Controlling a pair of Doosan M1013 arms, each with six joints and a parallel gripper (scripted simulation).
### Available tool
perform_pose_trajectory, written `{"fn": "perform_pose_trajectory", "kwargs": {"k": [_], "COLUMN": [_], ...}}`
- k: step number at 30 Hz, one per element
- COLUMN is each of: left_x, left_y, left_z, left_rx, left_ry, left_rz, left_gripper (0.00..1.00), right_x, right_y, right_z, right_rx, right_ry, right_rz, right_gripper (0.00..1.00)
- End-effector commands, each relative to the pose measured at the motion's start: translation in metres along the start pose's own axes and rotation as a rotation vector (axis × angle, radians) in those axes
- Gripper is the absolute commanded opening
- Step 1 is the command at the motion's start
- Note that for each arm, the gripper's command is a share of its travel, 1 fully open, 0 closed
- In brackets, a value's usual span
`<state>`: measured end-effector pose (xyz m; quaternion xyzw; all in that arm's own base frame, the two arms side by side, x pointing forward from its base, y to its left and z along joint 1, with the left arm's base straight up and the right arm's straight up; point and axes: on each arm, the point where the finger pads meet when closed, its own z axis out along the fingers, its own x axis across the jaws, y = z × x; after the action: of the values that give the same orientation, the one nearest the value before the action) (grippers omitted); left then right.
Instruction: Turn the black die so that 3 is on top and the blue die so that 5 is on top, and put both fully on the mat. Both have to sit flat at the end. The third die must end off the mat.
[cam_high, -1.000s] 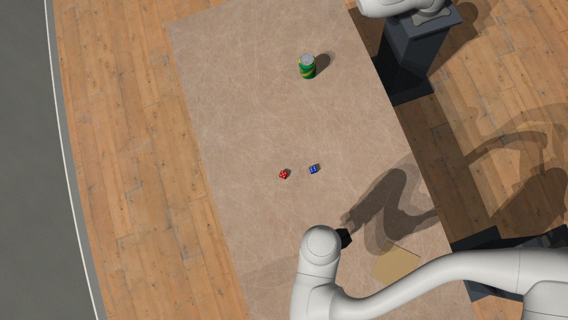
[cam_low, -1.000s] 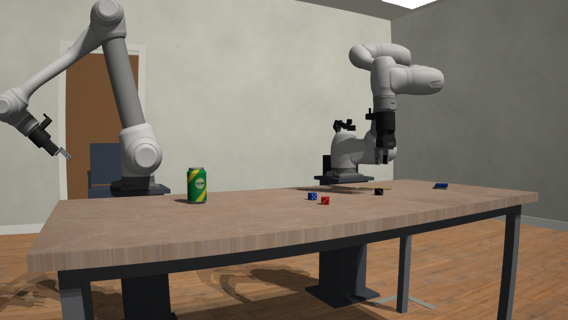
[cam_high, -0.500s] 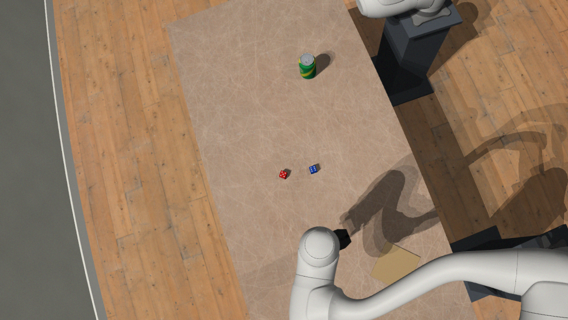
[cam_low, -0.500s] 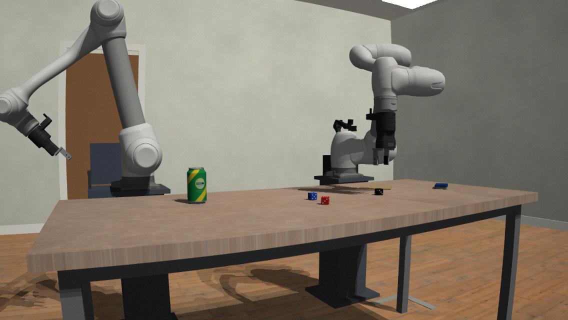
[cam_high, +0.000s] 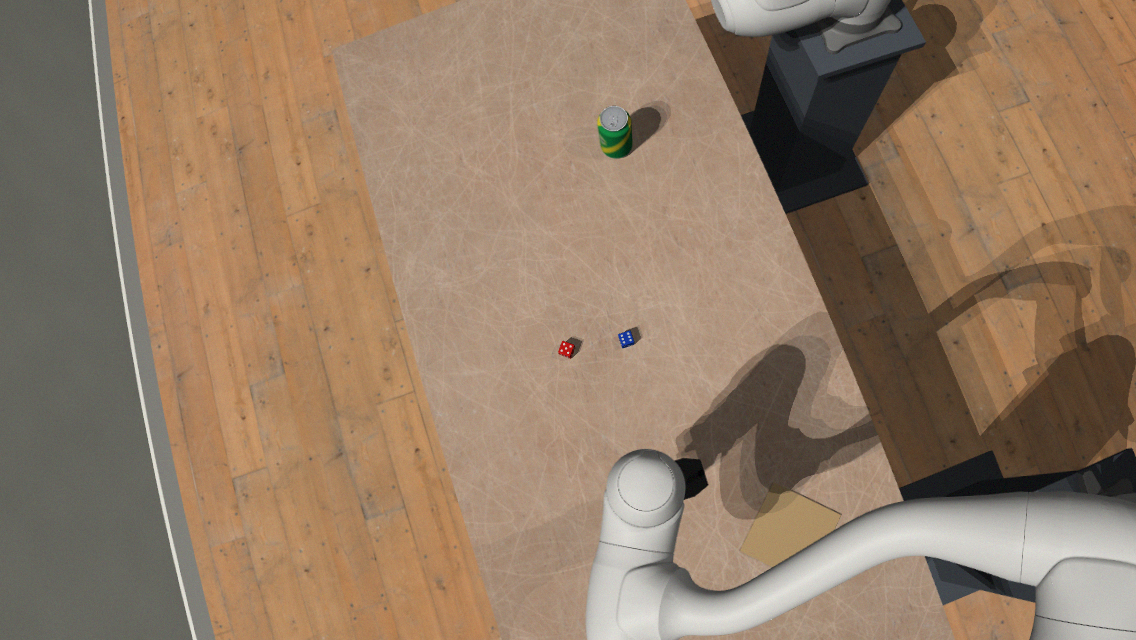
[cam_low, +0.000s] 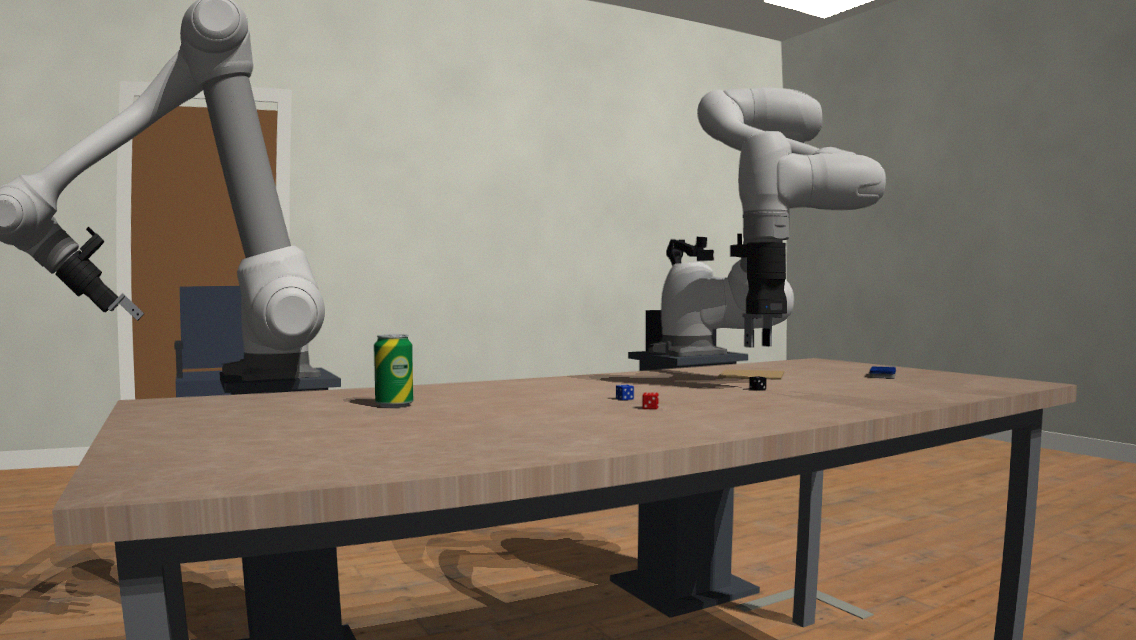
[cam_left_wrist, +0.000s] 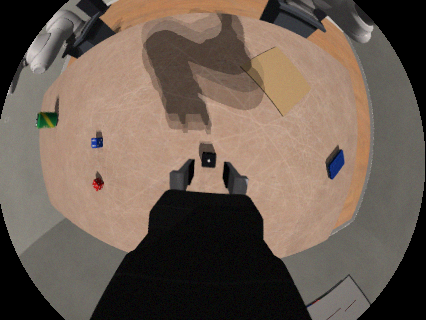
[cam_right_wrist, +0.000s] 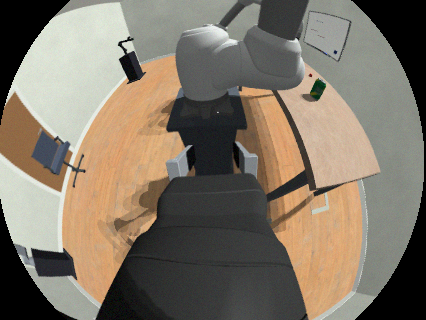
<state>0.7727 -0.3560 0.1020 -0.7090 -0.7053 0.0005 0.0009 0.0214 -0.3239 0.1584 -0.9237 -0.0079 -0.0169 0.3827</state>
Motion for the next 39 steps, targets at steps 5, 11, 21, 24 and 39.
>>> {"fn": "perform_pose_trajectory", "kwargs": {"k": [5, 11, 21, 24, 39], "left_x": [0.0, 0.0, 0.0, 0.0, 0.0], "left_y": [0.0, 0.0, 0.0, 0.0, 0.001], "left_z": [-0.001, 0.0, 0.006, 0.01, 0.031], "left_rx": [-0.002, -0.002, -0.002, -0.002, -0.002], "left_ry": [0.0, 0.0, -0.001, -0.001, -0.001], "left_rz": [0.0, 0.0, 0.0, 0.0, 0.0], "left_gripper": [0.79, 0.79, 0.79, 0.79, 0.79], "right_x": [0.0, 0.0, 0.0, 0.0, 0.0], "right_y": [0.0, 0.0, 0.0, 0.0, 0.0], "right_z": [0.0, 0.0, 0.0, 0.0, 0.0], "right_rx": [-0.001, -0.001, -0.001, -0.001, -0.001], "right_ry": [0.0, 0.0, 0.0, 0.0, 0.0], "right_rz": [0.0, 0.0, 0.0, 0.0, 0.0], "right_gripper": [1.0, 1.0, 1.0, 1.0, 1.0]}}
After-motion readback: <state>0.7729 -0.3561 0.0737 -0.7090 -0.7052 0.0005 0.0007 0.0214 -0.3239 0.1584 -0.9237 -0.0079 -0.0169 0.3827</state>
